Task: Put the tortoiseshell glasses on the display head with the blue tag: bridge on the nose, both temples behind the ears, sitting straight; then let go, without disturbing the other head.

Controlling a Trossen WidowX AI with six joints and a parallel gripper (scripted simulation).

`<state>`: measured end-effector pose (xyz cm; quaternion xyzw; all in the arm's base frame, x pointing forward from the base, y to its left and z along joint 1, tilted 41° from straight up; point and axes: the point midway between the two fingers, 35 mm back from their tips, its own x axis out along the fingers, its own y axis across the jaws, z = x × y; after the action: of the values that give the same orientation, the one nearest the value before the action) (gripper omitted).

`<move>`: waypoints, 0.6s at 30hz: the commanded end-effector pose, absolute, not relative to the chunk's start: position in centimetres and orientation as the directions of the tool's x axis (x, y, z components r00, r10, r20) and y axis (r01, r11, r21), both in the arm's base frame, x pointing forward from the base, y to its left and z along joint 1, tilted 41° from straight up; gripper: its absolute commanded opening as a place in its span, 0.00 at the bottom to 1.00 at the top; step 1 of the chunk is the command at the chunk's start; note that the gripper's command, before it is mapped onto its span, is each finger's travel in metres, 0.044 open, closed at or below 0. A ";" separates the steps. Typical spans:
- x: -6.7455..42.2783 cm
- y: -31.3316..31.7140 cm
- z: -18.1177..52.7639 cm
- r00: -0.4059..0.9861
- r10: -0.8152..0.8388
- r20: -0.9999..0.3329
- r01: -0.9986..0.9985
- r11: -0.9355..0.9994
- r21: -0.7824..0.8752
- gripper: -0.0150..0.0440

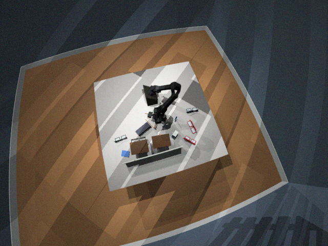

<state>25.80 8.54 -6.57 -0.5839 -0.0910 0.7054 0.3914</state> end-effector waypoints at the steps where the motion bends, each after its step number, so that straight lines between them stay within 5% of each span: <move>1: 25.8 8.5 -6.6 -0.012 0.657 -0.753 -0.446 -0.678 -0.585 0.27; 18: 26.3 4.6 -2.8 -0.013 0.651 -0.759 -0.446 -0.683 -0.578 0.25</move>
<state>25.86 5.97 -4.35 -0.5766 -0.0849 0.7117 0.3922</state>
